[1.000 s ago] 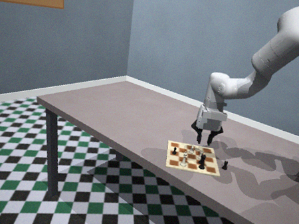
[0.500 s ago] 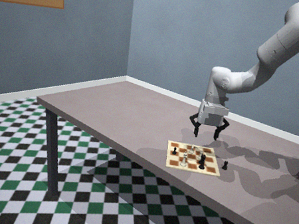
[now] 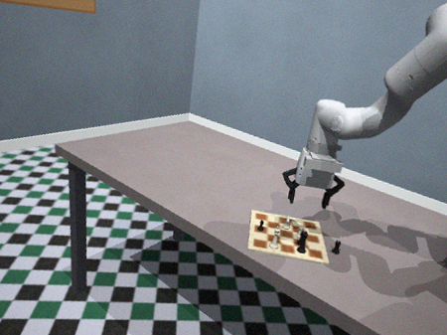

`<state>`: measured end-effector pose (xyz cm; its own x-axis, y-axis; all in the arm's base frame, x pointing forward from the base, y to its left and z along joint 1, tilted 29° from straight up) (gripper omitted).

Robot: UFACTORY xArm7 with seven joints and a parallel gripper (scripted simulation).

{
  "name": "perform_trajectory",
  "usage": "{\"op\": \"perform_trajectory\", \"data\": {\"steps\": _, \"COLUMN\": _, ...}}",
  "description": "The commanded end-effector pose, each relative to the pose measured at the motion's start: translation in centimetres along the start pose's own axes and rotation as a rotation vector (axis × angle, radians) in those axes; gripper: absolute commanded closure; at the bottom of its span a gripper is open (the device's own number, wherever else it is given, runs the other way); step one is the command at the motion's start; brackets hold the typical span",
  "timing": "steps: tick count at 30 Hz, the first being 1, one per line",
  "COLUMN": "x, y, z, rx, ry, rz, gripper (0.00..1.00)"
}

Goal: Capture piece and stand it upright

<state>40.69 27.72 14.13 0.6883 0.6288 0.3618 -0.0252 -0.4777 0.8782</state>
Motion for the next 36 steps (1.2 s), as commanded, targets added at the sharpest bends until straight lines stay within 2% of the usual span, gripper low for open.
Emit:
{"op": "perform_trajectory", "data": {"steps": 1, "x": 0.1, "y": 0.2, "z": 0.1, "rx": -0.001, "ry": -0.001, "rz": 0.004, "gripper": 0.00}}
{"op": "perform_trajectory", "data": {"steps": 12, "x": 0.1, "y": 2.2, "z": 0.1, "rx": -0.001, "ry": -0.001, "rz": 0.004, "gripper": 0.00}}
{"op": "perform_trajectory", "data": {"steps": 25, "x": 0.1, "y": 7.2, "z": 0.1, "rx": -0.001, "ry": -0.001, "rz": 0.004, "gripper": 0.00}}
{"op": "perform_trajectory", "data": {"steps": 36, "x": 0.1, "y": 7.6, "z": 0.1, "rx": -0.001, "ry": -0.001, "rz": 0.004, "gripper": 0.00}}
Point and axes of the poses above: the point where the finger pads meet when closed, its own y axis back along the fingers, its own x axis across the jaws, z = x × y, the point moved 1 cm from there along y, back along the fingers, and after that the axes turned 6 degrees about y, right-handed, at the moved point
